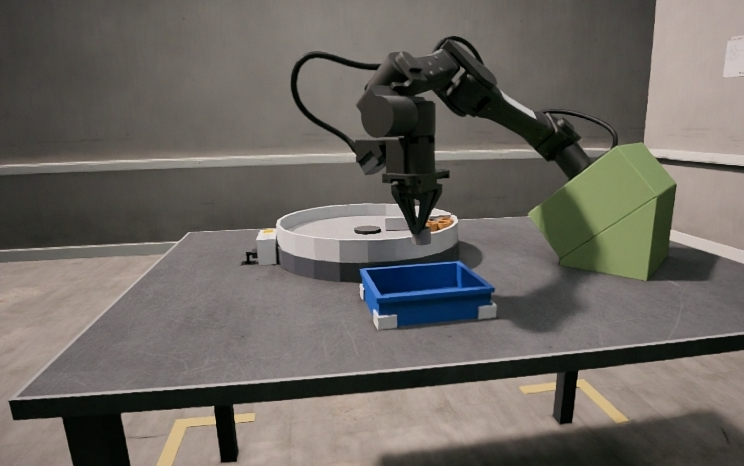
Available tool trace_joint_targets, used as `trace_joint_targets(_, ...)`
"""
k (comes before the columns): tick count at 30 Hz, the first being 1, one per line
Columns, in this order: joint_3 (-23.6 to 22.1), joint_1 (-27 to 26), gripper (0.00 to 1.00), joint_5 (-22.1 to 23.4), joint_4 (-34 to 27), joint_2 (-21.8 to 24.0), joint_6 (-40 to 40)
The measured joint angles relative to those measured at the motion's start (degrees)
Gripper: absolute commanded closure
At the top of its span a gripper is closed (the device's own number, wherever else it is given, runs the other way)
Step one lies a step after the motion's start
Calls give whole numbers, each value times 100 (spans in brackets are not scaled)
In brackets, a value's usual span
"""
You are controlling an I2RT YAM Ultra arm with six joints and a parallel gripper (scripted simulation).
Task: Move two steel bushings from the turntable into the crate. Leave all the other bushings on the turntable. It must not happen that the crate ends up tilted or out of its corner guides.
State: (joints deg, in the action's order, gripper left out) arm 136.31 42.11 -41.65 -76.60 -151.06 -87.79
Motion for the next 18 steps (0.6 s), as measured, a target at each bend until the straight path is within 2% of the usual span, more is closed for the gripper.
trace_joint_targets(18, 0, 48, 100, 0, -9, -50, -44)
